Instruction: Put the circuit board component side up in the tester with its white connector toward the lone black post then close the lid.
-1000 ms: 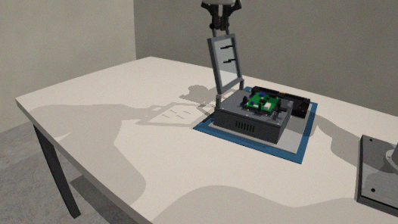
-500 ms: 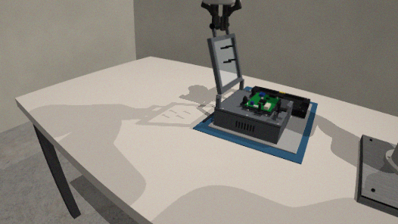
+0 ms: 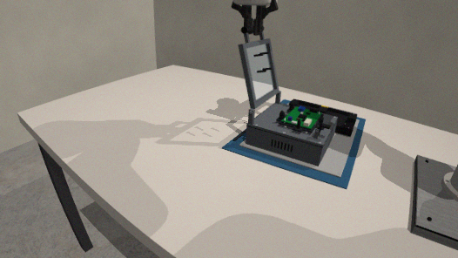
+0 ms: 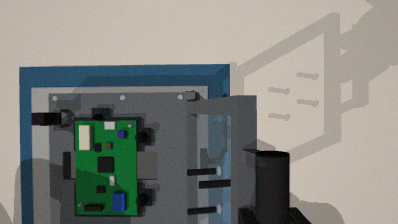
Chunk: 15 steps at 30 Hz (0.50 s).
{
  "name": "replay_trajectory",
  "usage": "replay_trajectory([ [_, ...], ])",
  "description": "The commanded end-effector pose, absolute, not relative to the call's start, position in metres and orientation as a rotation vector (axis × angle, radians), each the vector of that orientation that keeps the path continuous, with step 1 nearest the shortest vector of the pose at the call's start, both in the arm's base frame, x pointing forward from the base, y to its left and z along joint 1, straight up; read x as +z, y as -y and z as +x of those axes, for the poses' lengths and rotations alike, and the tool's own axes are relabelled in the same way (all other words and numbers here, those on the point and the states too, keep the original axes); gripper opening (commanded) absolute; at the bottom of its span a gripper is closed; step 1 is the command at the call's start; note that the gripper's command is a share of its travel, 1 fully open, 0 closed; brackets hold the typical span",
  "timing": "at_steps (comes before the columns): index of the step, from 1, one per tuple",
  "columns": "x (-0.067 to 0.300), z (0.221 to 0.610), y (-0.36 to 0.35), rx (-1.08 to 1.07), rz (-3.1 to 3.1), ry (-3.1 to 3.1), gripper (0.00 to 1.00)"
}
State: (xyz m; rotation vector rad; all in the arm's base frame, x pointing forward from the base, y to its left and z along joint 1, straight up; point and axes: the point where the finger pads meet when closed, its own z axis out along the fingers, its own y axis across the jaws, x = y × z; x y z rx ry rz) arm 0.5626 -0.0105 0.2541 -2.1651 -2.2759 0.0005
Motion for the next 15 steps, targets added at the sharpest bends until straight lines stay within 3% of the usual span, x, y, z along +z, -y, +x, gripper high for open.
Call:
replay_trajectory([
  [1, 0.2562, 0.5631, 0.0105, -0.004, -2.167, 2.278, 0.0],
  [15, 0.2567, 0.5612, 0.0106, -0.004, -2.167, 2.278, 0.0],
])
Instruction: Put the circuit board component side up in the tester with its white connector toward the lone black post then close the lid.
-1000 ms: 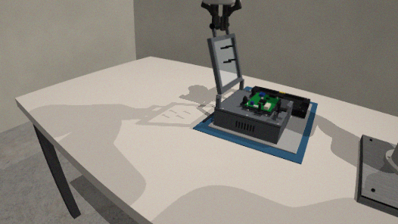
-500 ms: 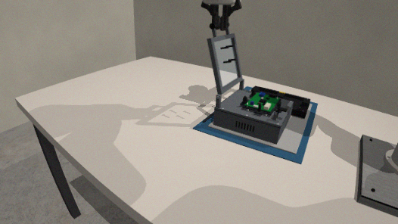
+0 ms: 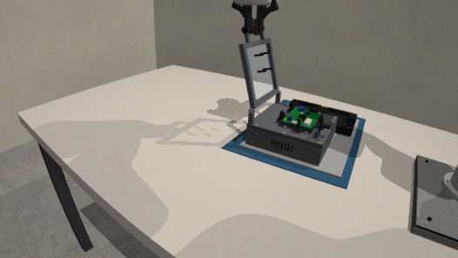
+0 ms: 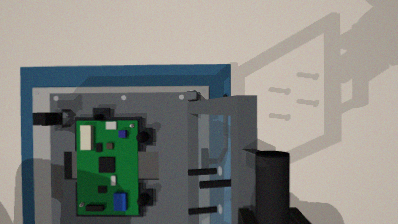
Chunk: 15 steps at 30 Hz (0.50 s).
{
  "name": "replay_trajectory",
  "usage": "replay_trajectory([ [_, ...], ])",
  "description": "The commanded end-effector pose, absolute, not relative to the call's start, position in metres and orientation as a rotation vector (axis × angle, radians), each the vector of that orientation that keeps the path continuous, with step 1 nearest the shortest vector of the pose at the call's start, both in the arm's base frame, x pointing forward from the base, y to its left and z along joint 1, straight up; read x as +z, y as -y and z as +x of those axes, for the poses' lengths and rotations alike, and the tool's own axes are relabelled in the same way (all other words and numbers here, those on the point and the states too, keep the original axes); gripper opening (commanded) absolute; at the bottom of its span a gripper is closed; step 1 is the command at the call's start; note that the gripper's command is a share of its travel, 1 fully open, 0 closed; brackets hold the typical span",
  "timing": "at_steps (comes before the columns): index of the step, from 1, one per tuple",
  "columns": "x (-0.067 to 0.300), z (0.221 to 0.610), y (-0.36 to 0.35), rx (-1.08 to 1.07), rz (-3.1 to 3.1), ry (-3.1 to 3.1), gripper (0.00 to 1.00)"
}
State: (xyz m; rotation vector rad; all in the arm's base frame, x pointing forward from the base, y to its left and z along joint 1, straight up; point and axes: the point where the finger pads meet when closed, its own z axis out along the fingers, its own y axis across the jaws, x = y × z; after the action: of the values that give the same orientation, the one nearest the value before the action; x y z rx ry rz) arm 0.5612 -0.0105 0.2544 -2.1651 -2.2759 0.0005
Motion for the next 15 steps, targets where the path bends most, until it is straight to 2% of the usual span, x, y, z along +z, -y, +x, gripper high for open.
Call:
replay_trajectory([
  [1, 0.2567, 0.561, 0.0106, -0.004, -2.167, 2.278, 0.0],
  [15, 0.2577, 0.5569, 0.0108, -0.004, -2.167, 2.278, 0.0],
])
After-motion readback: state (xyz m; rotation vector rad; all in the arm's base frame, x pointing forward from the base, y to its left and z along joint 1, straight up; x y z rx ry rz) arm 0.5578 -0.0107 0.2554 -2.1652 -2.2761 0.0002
